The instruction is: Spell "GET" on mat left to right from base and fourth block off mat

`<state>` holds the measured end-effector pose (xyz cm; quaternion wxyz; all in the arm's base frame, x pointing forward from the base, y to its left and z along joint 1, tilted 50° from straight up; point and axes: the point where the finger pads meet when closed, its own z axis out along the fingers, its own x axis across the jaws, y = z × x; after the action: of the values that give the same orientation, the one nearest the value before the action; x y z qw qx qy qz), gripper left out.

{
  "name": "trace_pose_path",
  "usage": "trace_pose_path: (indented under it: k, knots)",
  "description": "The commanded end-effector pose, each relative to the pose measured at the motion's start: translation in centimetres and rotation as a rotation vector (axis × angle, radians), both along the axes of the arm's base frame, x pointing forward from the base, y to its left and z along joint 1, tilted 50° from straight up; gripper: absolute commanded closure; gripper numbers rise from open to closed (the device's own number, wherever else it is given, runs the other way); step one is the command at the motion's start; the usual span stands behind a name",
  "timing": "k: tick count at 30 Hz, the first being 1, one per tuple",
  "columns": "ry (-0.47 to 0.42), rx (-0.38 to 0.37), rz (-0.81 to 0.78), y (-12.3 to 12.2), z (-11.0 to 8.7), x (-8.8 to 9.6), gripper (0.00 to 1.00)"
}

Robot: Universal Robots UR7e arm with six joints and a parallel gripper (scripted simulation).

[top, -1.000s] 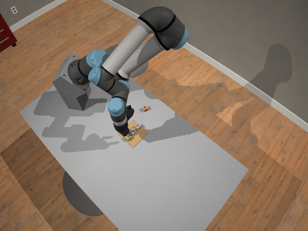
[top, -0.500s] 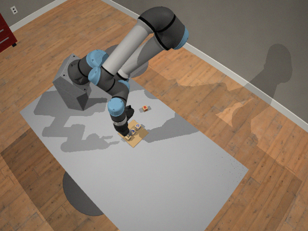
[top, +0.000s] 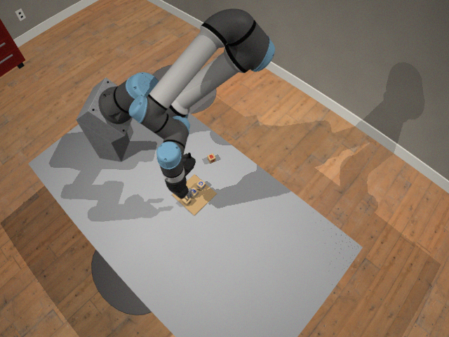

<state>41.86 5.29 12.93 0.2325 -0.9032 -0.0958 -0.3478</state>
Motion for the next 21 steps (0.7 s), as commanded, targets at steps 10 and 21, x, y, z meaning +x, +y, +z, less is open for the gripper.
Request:
trace_pose_path:
  k: [10,21]
  knots:
    - [-0.004,-0.004,-0.001,-1.3,1.6,-1.2,0.0]
    - [-0.003,-0.004,-0.001,-2.6,3.4,-2.8,0.0]
